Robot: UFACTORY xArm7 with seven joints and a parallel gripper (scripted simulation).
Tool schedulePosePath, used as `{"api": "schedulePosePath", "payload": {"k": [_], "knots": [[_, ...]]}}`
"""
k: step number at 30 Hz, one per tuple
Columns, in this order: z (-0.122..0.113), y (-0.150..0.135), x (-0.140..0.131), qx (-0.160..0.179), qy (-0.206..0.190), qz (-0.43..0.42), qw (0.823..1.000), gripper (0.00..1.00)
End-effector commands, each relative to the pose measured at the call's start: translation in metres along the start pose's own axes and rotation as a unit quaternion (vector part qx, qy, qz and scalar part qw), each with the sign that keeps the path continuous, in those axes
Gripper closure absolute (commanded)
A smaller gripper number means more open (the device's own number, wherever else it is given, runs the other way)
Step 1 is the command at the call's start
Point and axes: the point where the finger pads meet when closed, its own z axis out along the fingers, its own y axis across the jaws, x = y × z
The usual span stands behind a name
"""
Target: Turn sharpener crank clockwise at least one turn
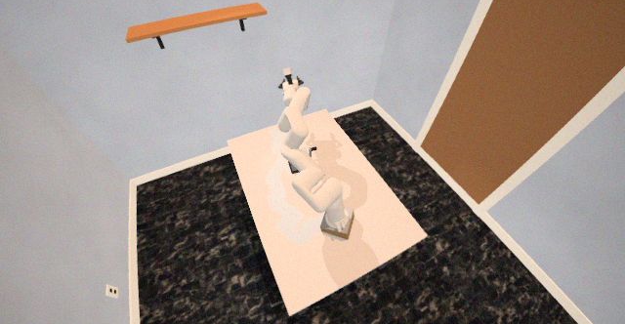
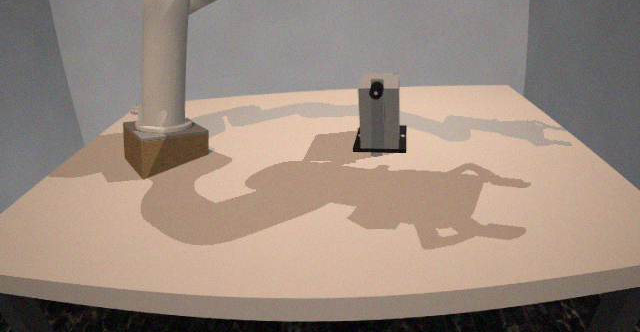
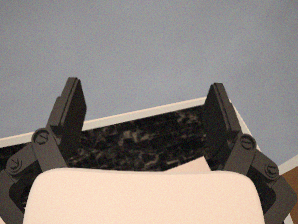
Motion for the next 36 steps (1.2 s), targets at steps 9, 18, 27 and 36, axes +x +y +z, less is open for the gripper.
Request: {"api": "schedulePosePath", "payload": {"k": [9, 18, 27, 36], "knots": [[0.0, 0.001, 0.003, 0.0, 0.002, 0.0, 1.0, 0.0], [0.0, 0.001, 0.004, -0.001, 0.002, 0.0, 1.0, 0.0], [-0.019, 0.055, 0.048, -0.073, -0.006, 0.084, 0.994, 0.0], [-0.054, 0.125, 0.07, -0.157, -0.038, 0.2, 0.966, 0.0]]}}
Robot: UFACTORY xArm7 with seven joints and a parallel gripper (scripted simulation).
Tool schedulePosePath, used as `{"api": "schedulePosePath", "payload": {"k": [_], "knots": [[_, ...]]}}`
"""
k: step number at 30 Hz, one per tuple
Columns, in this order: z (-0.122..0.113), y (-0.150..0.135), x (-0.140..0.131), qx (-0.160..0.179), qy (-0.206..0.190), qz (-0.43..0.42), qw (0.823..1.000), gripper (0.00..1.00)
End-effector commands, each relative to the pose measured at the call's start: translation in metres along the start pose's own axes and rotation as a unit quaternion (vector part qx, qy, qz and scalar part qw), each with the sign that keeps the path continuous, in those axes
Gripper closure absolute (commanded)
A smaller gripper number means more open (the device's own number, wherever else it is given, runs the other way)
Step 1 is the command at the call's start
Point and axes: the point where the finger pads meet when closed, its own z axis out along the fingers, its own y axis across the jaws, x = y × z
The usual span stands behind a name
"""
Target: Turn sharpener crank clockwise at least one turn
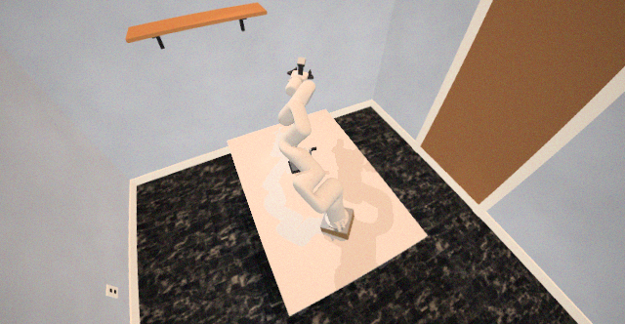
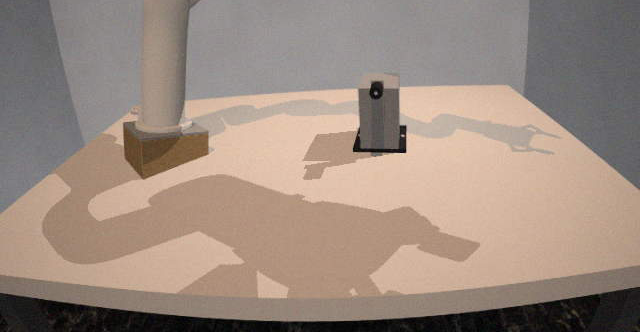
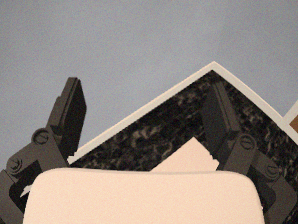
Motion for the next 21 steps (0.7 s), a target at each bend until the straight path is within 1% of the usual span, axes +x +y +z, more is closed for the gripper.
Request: {"api": "schedulePosePath", "payload": {"k": [1, 4, 7, 13, 15, 16, 18, 21], "knots": [[-0.019, 0.037, 0.02, -0.048, -0.025, 0.061, 0.997, 0.0], [-0.027, 0.059, 0.024, -0.074, -0.042, 0.098, 0.992, 0.0], [-0.037, 0.083, 0.023, -0.103, -0.064, 0.138, 0.983, 0.0], [-0.059, 0.125, 0.006, -0.155, -0.116, 0.212, 0.958, 0.0], [-0.059, 0.125, 0.006, -0.155, -0.116, 0.212, 0.958, 0.0], [-0.072, 0.143, -0.008, -0.179, -0.146, 0.244, 0.942, 0.0], [-0.078, 0.151, -0.016, -0.19, -0.161, 0.259, 0.933, 0.0], [-0.093, 0.165, -0.035, -0.212, -0.194, 0.287, 0.914, 0.0]]}}
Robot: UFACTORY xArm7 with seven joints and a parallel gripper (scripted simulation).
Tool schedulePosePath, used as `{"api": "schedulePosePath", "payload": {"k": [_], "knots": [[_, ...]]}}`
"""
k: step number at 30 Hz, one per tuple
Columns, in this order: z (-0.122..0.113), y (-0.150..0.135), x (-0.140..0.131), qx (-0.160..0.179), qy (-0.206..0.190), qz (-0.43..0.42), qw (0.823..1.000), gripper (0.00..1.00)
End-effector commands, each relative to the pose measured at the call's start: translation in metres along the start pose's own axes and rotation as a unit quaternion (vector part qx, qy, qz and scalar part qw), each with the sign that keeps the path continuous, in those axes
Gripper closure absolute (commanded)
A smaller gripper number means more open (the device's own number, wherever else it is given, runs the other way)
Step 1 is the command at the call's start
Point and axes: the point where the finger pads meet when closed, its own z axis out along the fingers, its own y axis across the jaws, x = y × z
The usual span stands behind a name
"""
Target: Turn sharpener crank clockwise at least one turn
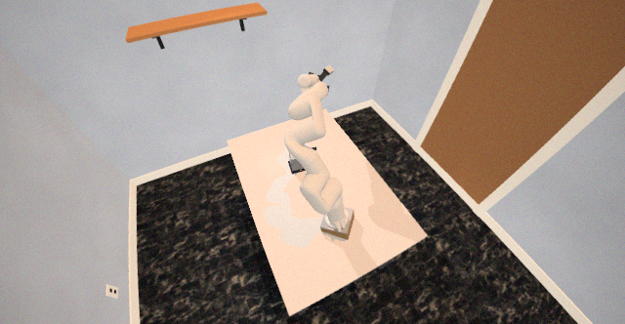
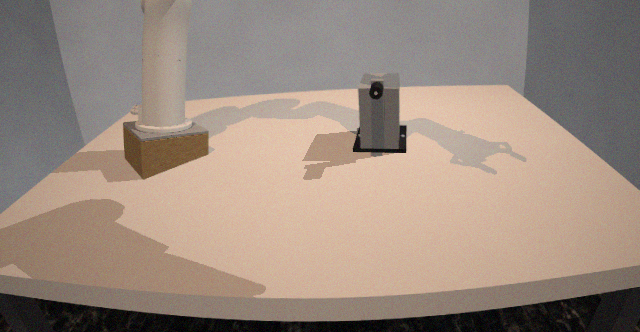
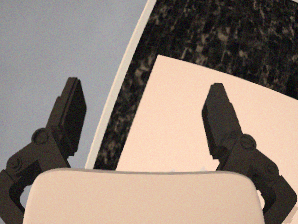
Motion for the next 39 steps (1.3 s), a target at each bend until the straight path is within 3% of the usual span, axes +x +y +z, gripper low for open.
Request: {"api": "schedulePosePath", "payload": {"k": [1, 7, 8, 9, 15, 16, 19, 20, 25, 28, 29, 39], "knots": [[-0.013, 0.043, -0.011, -0.041, -0.047, 0.046, 0.997, 0.0], [-0.014, 0.05, -0.015, -0.05, -0.057, 0.054, 0.996, 0.0], [-0.018, 0.079, -0.036, -0.083, -0.1, 0.081, 0.988, 0.0], [-0.02, 0.086, -0.042, -0.092, -0.111, 0.087, 0.986, 0.0], [-0.025, 0.106, -0.059, -0.116, -0.143, 0.102, 0.978, 0.0], [-0.032, 0.126, -0.08, -0.141, -0.176, 0.114, 0.968, 0.0], [-0.034, 0.131, -0.085, -0.147, -0.184, 0.117, 0.965, 0.0], [-0.041, 0.146, -0.102, -0.167, -0.211, 0.124, 0.955, 0.0], [-0.056, 0.172, -0.134, -0.201, -0.258, 0.132, 0.936, 0.0], [-0.056, 0.172, -0.134, -0.201, -0.258, 0.132, 0.936, 0.0], [-0.069, 0.189, -0.157, -0.224, -0.29, 0.134, 0.921, 0.0], [-0.111, 0.232, -0.215, -0.283, -0.37, 0.124, 0.876, 0.0]]}}
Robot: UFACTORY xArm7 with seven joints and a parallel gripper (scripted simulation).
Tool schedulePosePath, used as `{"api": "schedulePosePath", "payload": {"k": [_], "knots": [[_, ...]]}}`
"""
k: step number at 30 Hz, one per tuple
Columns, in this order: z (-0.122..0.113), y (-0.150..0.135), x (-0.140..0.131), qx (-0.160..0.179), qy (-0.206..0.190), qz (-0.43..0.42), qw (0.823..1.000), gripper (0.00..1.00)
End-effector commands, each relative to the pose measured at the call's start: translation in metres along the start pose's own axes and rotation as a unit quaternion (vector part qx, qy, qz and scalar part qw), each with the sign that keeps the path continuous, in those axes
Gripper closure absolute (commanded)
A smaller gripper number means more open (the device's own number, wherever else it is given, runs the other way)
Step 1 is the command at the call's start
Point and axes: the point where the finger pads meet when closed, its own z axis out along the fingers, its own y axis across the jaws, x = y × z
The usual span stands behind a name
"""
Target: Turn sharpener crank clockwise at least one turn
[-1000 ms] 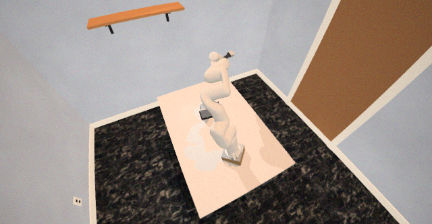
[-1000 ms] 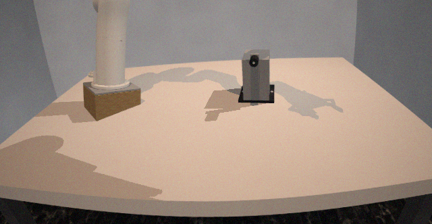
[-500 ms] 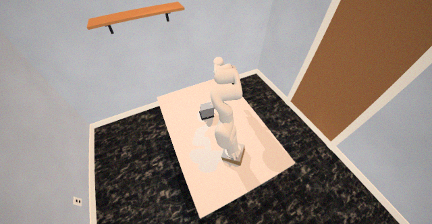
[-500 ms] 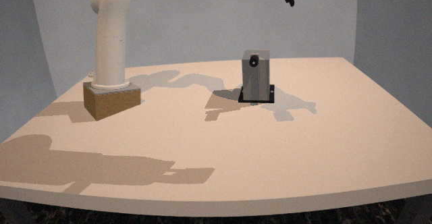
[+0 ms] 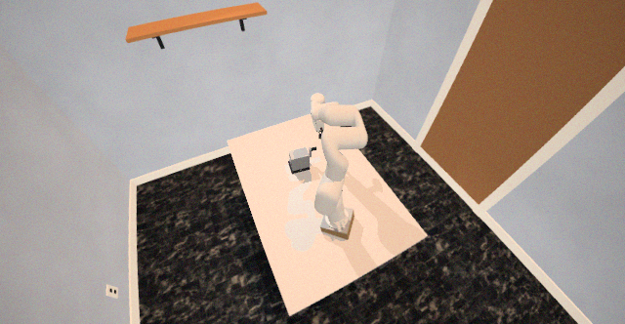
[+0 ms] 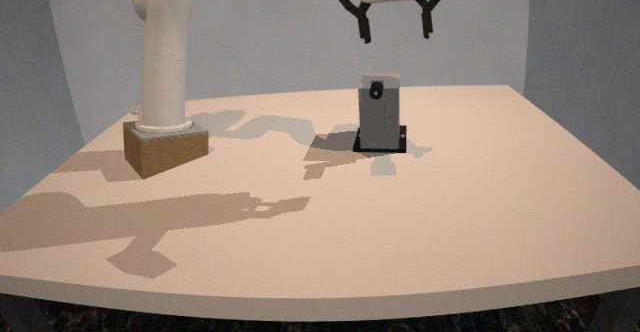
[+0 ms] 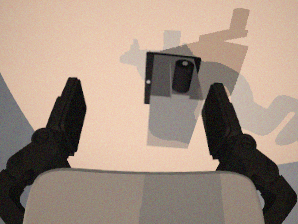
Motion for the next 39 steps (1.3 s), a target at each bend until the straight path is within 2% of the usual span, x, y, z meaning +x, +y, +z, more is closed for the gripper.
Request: {"api": "schedulePosePath", "payload": {"k": [1, 4, 13, 14, 39], "knots": [[0.0067, 0.0286, -0.0202, -0.029, -0.03, -0.002, 0.999, 0.0], [0.01, 0.0378, -0.0274, -0.041, -0.04, -0.004, 0.998, 0.0], [0.0101, 0.038, -0.0275, -0.041, -0.04, -0.005, 0.998, 0.0], [0.0101, 0.038, -0.0275, -0.041, -0.04, -0.005, 0.998, 1.0], [0.0101, 0.038, -0.0275, -0.041, -0.04, -0.005, 0.998, 1.0]]}}
